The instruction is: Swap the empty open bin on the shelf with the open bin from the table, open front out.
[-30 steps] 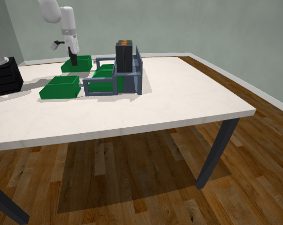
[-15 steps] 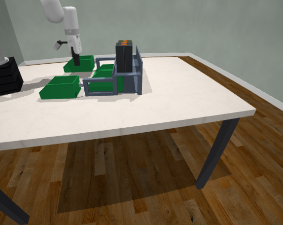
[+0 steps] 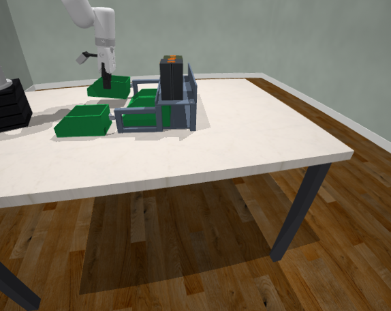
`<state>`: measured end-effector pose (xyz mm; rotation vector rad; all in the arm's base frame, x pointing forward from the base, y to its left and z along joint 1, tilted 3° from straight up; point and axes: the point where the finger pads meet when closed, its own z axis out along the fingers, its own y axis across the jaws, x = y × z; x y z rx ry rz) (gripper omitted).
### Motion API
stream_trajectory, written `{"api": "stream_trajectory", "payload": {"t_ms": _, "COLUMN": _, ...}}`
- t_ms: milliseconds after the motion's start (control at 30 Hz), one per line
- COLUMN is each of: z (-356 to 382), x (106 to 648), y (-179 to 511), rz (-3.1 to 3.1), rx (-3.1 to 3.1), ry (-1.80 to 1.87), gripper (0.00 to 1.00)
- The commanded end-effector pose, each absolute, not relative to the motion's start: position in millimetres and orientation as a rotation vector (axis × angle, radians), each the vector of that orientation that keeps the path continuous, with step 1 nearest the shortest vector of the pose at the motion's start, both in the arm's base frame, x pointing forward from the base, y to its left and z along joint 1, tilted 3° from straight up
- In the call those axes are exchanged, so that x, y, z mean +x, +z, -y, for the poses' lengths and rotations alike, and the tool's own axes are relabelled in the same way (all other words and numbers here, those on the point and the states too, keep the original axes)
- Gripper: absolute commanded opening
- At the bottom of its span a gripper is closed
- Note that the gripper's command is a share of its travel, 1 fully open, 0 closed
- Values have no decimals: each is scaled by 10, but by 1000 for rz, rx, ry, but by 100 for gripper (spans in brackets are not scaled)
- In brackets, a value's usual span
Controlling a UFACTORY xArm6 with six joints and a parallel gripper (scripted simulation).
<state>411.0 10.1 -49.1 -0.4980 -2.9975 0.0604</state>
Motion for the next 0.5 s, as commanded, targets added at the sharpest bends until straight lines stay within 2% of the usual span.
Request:
{"api": "stream_trajectory", "payload": {"t_ms": 0, "z": -71, "x": 4152, "y": -451, "rz": 2911, "rx": -487, "ry": 31, "gripper": 0}}
{"api": "stream_trajectory", "payload": {"t_ms": 467, "z": -68, "x": 4164, "y": -434, "rz": 2875, "rx": -482, "ry": 21, "gripper": 0}}
